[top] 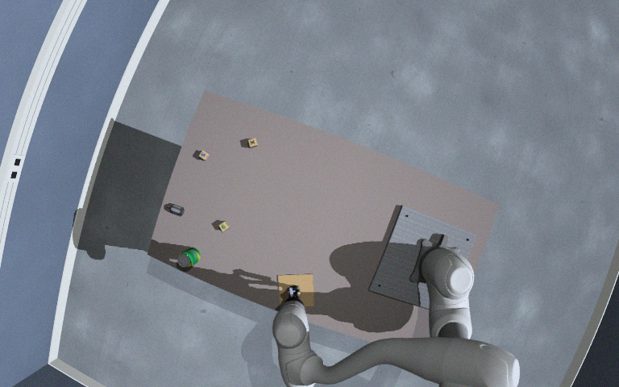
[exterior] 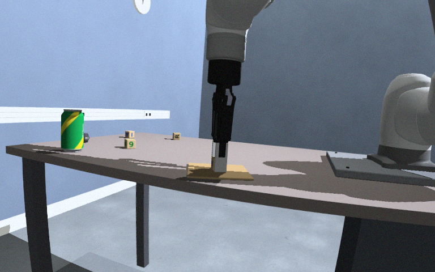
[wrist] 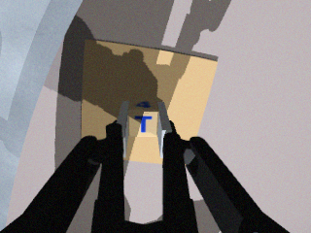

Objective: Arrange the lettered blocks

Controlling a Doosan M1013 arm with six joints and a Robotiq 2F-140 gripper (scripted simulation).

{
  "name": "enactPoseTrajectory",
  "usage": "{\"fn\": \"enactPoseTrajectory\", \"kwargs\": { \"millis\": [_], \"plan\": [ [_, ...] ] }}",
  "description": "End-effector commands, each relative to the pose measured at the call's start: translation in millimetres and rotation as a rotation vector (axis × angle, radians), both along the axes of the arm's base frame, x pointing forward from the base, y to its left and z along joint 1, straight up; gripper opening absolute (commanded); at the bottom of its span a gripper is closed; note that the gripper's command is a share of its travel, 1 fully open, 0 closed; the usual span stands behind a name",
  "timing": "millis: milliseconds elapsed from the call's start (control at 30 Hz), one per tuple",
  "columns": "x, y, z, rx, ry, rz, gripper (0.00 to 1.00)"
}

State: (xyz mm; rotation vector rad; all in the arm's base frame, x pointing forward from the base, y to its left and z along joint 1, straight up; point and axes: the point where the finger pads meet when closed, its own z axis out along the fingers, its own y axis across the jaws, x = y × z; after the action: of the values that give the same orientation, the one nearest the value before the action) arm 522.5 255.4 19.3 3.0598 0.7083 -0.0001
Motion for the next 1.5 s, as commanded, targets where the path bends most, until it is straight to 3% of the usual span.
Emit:
{"fn": "enactPoseTrajectory", "kwargs": {
  "millis": [0,533,1033,1467],
  "plan": [
    [0.4,0.3,0.6,0.001,-0.001,0.000,0.24],
    [0.4,0.3,0.6,0.001,-0.001,0.000,0.24],
    [0.4,0.3,0.6,0.001,-0.001,0.000,0.35],
    [0.4,0.3,3.5,0.001,-0.001,0.000,0.35]
  ]
}}
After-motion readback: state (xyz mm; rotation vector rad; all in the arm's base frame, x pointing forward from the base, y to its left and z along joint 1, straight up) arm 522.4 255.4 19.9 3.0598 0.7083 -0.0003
